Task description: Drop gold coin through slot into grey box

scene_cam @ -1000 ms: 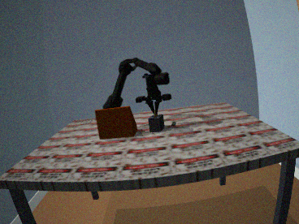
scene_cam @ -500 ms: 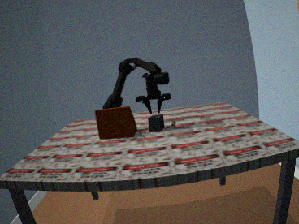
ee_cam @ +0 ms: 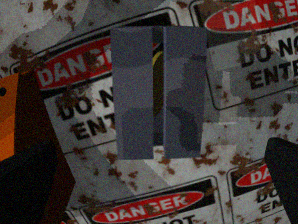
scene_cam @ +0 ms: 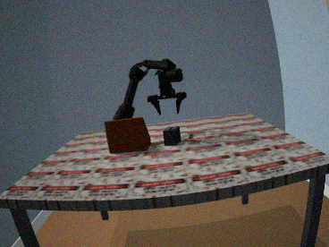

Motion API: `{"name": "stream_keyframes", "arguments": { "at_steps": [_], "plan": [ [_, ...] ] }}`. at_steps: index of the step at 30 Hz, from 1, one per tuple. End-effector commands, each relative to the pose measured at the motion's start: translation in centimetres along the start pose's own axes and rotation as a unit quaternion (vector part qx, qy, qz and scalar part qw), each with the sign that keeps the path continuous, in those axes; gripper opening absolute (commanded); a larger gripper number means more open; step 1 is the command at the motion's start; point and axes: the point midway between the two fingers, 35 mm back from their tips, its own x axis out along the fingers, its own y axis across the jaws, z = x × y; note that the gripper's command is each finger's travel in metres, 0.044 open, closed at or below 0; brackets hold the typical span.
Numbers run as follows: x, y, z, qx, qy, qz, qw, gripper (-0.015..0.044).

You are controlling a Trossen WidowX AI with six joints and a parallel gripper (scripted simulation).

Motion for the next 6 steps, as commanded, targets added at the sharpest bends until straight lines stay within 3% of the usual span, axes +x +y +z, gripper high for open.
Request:
{"name": "stream_keyframes", "arguments": {
  "at_steps": [1, 6],
  "plan": [
    [-0.43, 0.12, 0.07, -0.003, 0.002, 0.003, 1.0, 0.044],
    [-0.43, 0.12, 0.07, -0.003, 0.002, 0.003, 1.0, 0.044]
  ]
}}
